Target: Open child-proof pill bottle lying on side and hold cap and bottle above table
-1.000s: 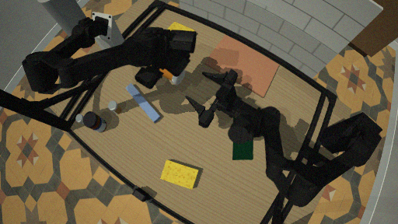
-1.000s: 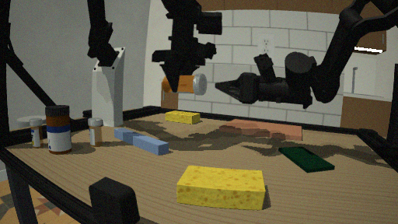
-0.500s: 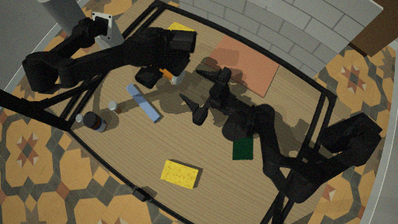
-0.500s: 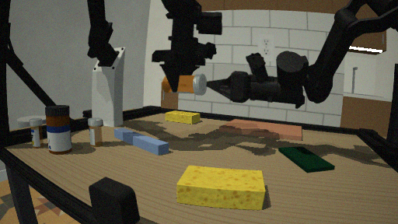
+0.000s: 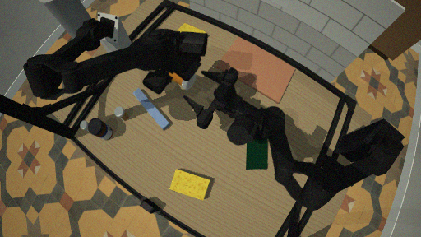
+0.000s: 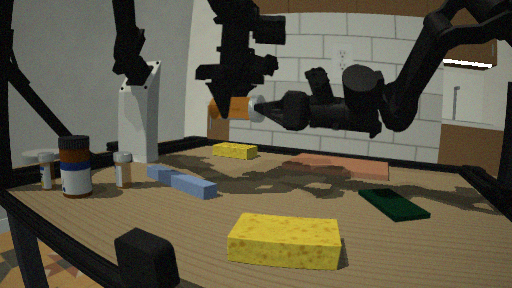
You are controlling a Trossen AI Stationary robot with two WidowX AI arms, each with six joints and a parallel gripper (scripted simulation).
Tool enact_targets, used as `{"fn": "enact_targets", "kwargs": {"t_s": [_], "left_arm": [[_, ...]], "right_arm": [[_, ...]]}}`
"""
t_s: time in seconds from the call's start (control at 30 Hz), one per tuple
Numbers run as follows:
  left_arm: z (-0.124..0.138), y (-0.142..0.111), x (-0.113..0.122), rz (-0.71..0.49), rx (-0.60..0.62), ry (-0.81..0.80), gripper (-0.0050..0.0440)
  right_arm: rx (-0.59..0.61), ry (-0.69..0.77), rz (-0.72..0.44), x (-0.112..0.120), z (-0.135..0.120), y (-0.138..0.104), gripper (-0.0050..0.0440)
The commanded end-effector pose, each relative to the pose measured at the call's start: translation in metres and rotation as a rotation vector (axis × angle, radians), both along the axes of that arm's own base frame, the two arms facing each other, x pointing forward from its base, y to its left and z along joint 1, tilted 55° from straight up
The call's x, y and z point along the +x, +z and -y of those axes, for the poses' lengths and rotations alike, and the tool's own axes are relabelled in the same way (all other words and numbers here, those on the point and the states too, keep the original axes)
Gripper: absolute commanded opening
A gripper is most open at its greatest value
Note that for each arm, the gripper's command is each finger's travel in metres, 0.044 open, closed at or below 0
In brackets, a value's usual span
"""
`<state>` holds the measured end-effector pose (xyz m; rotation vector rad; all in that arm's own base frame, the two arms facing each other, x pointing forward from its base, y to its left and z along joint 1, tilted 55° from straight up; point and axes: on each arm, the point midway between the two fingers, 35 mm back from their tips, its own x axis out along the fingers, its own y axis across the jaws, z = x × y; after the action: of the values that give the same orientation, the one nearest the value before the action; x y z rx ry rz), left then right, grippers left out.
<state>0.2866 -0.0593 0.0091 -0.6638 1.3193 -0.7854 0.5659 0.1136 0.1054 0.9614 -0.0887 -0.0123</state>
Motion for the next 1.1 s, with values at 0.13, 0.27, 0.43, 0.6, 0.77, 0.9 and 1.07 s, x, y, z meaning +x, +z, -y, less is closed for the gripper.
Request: {"fn": "enact_targets", "kwargs": {"t_s": [0.13, 0.27, 0.43, 0.6, 0.77, 0.9, 1.07], "left_arm": [[0.001, 0.001, 0.000, 0.009, -0.004, -0.003, 0.0000], [0.001, 0.001, 0.000, 0.009, -0.004, -0.003, 0.0000], [0.001, 0.001, 0.000, 0.009, -0.004, -0.003, 0.0000], [0.001, 0.001, 0.000, 0.009, -0.004, -0.003, 0.0000], [0.001, 0.001, 0.000, 0.009, -0.004, -0.003, 0.0000], [0.001, 0.001, 0.000, 0.009, -0.004, -0.003, 0.0000], [0.001, 0.001, 0.000, 0.009, -0.004, -0.003, 0.0000]], "right_arm": [[-0.007, 0.002, -0.009, 0.013, 0.001, -0.004, 0.0440], [-0.007, 0.002, -0.009, 0.019, 0.001, -0.003, 0.0440], [-0.007, 0.002, -0.009, 0.020, 0.002, -0.003, 0.0416], [-0.007, 0.002, -0.009, 0.020, 0.002, -0.003, 0.0337], [-0.007, 0.002, -0.009, 0.020, 0.002, -0.003, 0.0304], [-0.007, 0.002, -0.009, 0.020, 0.002, -0.003, 0.0291], [-0.007, 0.002, -0.009, 0.020, 0.002, -0.003, 0.0257]]}}
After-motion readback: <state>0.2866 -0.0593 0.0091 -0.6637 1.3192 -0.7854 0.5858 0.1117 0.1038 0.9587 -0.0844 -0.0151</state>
